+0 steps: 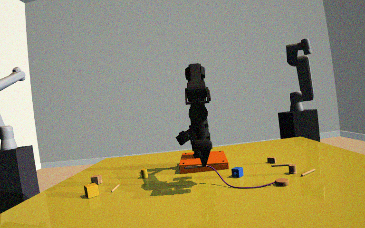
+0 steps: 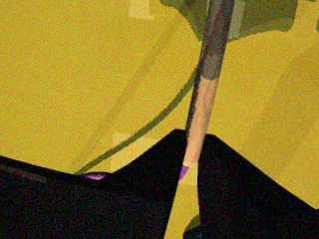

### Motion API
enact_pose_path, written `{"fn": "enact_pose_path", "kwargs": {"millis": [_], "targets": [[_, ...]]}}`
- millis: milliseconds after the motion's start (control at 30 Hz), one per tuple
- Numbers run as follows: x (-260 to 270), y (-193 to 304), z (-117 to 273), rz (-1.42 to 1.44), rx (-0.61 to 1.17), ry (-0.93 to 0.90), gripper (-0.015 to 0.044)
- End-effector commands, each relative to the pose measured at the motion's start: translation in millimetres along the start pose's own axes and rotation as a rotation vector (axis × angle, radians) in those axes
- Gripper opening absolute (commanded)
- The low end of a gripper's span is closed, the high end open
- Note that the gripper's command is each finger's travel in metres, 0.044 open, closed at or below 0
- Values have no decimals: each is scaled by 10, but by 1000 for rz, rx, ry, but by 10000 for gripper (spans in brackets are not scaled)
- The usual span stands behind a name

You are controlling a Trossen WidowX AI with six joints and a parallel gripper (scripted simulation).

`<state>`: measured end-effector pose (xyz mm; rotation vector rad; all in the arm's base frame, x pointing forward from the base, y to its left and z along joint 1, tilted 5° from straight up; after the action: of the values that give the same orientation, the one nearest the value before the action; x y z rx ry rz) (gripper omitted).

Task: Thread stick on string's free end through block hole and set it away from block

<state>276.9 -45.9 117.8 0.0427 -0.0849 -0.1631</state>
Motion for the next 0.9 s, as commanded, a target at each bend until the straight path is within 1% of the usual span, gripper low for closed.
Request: {"fn": "enact_pose_path", "kwargs": {"millis": [0, 867], "targets": [[64, 19, 12, 164, -2, -3, 0], [280, 140, 31, 1112, -4, -5, 0]]}}
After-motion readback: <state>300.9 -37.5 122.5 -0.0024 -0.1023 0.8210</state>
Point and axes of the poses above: the point midway between the two fingers, 35 mm back from their tips, its own z axis back along the fingers, its own x axis across the jaws, y = z × x, the point moved 4 cm from there along z, back along the fingers, and after that the axes turned 1 degree about z, right-handed, at the moved point
